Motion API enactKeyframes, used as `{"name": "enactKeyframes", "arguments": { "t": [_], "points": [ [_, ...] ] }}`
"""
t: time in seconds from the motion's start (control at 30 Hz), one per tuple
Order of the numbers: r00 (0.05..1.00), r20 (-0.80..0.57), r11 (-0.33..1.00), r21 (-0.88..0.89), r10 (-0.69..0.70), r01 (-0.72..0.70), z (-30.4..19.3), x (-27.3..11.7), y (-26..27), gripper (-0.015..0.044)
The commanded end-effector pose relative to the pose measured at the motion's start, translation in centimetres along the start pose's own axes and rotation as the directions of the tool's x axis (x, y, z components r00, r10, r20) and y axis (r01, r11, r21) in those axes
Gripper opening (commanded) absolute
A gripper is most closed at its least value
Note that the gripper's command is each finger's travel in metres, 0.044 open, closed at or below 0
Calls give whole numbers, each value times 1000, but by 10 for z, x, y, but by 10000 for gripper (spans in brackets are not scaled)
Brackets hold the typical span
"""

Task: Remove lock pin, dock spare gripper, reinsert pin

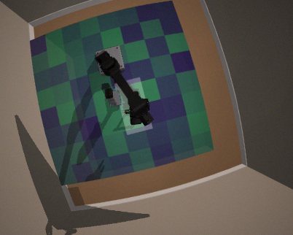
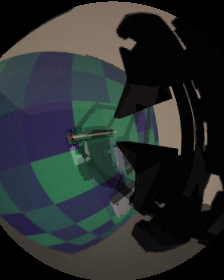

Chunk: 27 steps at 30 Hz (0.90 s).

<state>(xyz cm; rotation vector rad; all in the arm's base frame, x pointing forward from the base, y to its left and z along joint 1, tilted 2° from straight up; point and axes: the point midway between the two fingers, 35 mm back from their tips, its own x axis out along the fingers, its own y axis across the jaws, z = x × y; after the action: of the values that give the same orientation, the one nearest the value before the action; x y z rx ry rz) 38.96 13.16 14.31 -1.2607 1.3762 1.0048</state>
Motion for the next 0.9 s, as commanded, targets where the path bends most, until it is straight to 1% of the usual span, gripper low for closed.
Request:
{"name": "enactKeyframes", "arguments": {
  "t": [0.0, 0.23, 0.67, 0.87],
  "points": [
    [999, -38, 996, -91, -5, 2, 2, 2, -3, 180],
    [999, -38, 996, -91, -5, 2, 0, 6, -5, 180],
    [999, -39, 996, -88, -4, 0, 14, 68, -5, 180],
    [999, -39, 996, -88, -3, 0, 15, 76, -5, 180]
  ]
}}
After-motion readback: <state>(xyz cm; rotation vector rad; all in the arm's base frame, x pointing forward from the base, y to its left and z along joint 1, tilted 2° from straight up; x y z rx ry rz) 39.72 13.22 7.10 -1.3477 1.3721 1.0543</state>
